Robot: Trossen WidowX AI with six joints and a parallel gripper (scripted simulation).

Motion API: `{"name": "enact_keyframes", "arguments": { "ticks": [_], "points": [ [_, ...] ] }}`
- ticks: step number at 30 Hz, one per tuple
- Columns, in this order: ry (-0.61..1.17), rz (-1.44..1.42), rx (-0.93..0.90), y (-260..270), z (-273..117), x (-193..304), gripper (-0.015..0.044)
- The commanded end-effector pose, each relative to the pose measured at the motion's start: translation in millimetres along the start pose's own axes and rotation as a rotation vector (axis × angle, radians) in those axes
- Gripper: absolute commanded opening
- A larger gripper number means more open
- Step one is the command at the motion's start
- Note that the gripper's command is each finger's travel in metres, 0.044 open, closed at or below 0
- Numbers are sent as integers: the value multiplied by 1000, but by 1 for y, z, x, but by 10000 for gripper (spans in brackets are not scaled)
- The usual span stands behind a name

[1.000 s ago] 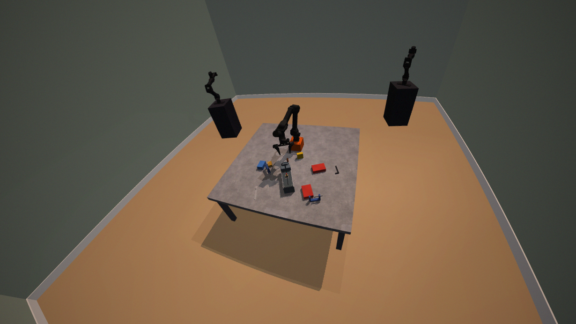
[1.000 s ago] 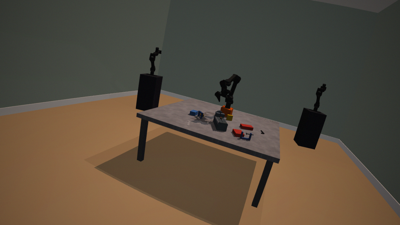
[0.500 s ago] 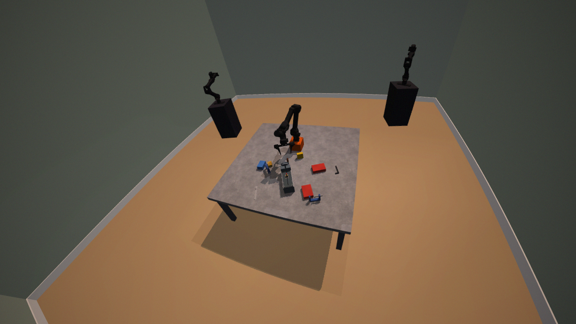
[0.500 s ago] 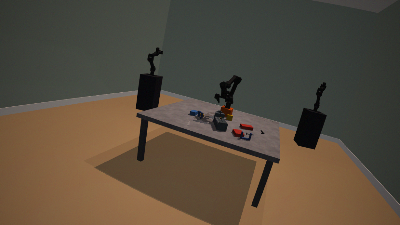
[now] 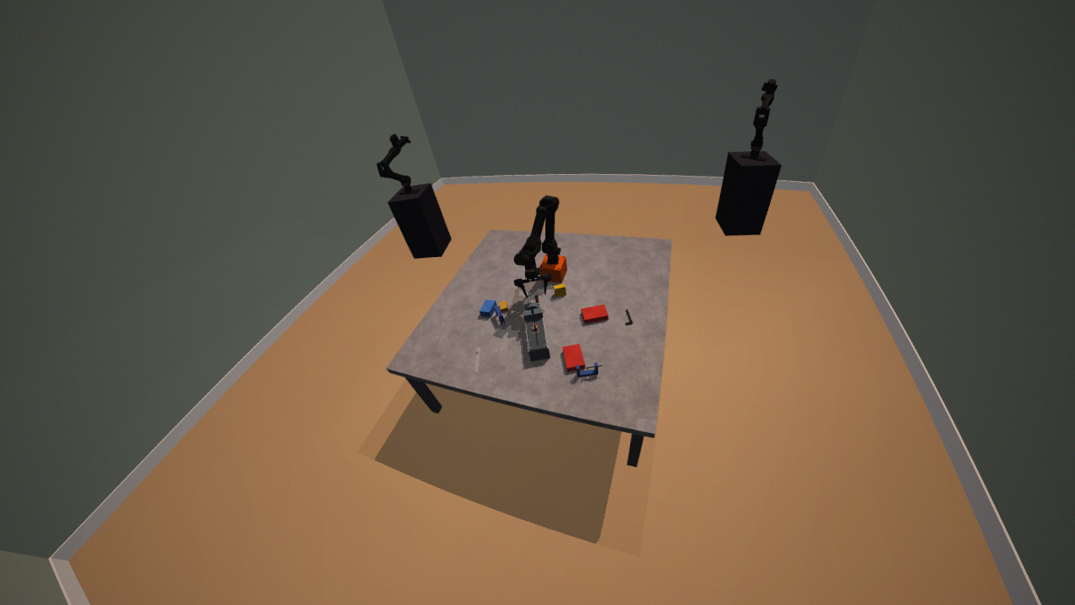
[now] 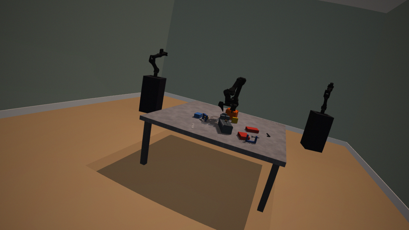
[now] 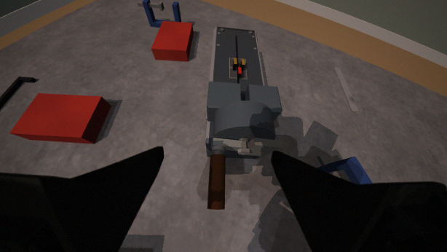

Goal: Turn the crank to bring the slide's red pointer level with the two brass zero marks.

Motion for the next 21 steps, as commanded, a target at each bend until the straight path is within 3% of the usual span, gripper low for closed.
{"name": "enact_keyframes", "arguments": {
  "ticks": [1,21],
  "points": [
    [0,5,4,-1,4,3,440],
    [0,6,3,-1,28,26,440]
  ]
}}
Point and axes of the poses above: the point midway between the two fingers, 35 mm back from their tips, its own z axis out along the fingers, its own y axis across the jaws, x = y × z, the point moved 7 cm from there along -z, back along the fingers
